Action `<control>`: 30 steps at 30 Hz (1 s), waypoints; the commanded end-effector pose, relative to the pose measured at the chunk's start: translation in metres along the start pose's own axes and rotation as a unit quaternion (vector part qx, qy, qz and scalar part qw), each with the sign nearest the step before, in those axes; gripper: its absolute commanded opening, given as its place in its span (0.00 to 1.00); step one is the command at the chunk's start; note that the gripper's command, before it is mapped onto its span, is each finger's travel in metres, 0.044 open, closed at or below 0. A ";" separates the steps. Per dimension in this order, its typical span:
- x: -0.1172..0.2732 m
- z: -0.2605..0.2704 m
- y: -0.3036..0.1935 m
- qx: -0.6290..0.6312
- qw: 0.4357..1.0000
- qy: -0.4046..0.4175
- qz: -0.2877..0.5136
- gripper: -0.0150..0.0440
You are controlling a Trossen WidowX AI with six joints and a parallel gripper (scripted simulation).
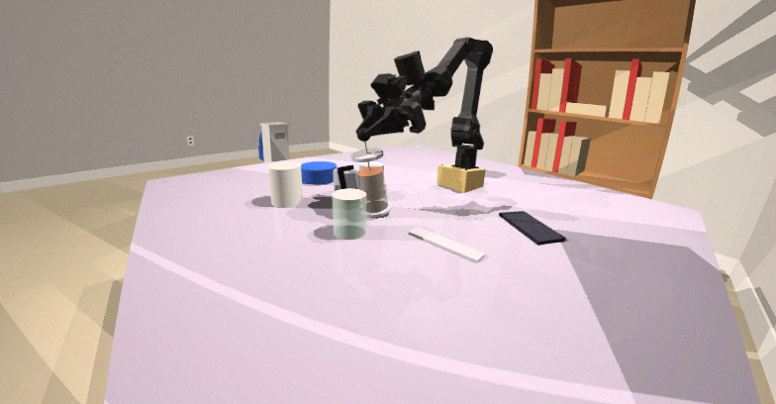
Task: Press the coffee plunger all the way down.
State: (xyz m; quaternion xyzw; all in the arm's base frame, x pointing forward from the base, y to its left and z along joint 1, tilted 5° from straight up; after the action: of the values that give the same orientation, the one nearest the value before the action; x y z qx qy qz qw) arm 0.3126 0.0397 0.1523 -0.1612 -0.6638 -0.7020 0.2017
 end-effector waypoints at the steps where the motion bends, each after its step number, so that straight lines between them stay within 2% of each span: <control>1: -0.006 -0.001 -0.012 0.006 1.000 -0.003 0.026 0.45; 30: -0.011 -0.001 -0.006 0.006 1.000 -0.003 0.026 0.45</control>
State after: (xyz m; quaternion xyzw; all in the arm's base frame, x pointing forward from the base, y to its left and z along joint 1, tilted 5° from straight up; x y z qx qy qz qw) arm 0.3191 0.0401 0.1456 -0.1735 -0.6620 -0.6976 0.2122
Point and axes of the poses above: the point midway between the two fingers, 35 mm back from their tips, its own x axis back along the fingers, its own z axis across the jaws, y = z × x, the point moved 7 cm from there along x, back along the fingers, and after that the axes turned 7 degrees about -x, right-handed, at the moved point
